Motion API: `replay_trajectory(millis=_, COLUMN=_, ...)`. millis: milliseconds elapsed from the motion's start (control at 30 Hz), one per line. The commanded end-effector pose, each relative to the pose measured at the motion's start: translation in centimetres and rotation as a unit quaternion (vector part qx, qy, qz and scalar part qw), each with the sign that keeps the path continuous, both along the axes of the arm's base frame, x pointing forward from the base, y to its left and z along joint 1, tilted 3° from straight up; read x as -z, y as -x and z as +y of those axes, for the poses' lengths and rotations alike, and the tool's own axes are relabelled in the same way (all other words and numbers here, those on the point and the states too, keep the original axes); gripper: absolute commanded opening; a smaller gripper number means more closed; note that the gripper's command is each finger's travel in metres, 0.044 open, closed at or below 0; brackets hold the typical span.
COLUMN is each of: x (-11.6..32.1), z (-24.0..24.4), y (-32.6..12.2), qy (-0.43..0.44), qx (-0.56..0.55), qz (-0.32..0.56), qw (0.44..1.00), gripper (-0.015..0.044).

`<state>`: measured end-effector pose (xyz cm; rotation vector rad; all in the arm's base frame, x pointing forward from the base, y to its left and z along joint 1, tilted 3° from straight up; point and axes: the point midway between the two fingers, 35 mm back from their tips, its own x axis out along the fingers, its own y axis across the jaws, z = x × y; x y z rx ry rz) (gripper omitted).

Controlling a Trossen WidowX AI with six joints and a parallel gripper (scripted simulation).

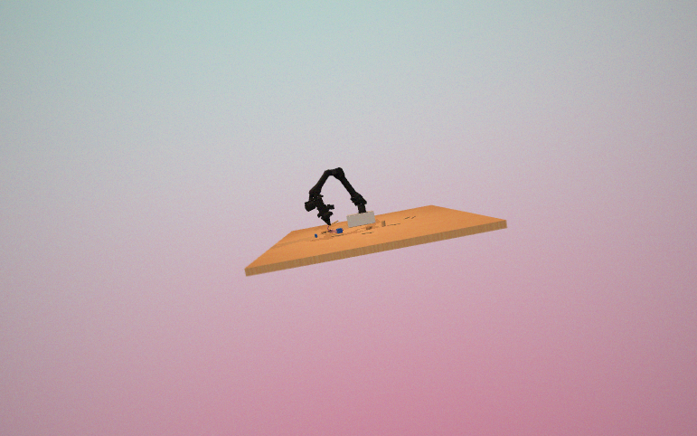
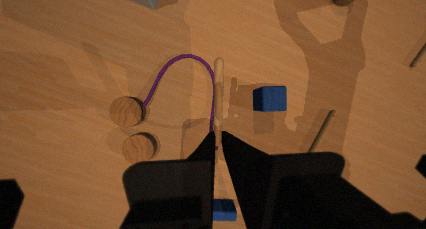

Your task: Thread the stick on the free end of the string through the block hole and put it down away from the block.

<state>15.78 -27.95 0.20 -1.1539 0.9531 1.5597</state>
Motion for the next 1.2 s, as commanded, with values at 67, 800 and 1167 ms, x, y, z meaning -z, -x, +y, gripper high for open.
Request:
replay_trajectory(millis=67, x=-0.2, z=-1.0, y=-0.4, qy=0.01, qx=0.002, qz=-0.001, qw=1.0, gripper=0.0)
replay_trajectory(millis=800, x=-0.3, z=-3.5, y=-1.7, qy=0.029, qx=0.0, qz=-0.007, qw=1.0, gripper=0.0)
replay_trajectory(millis=1167, x=-0.3, z=-4.7, y=-2.3, qy=0.039, qx=-0.001, qz=-0.011, qw=0.999, gripper=0.0)
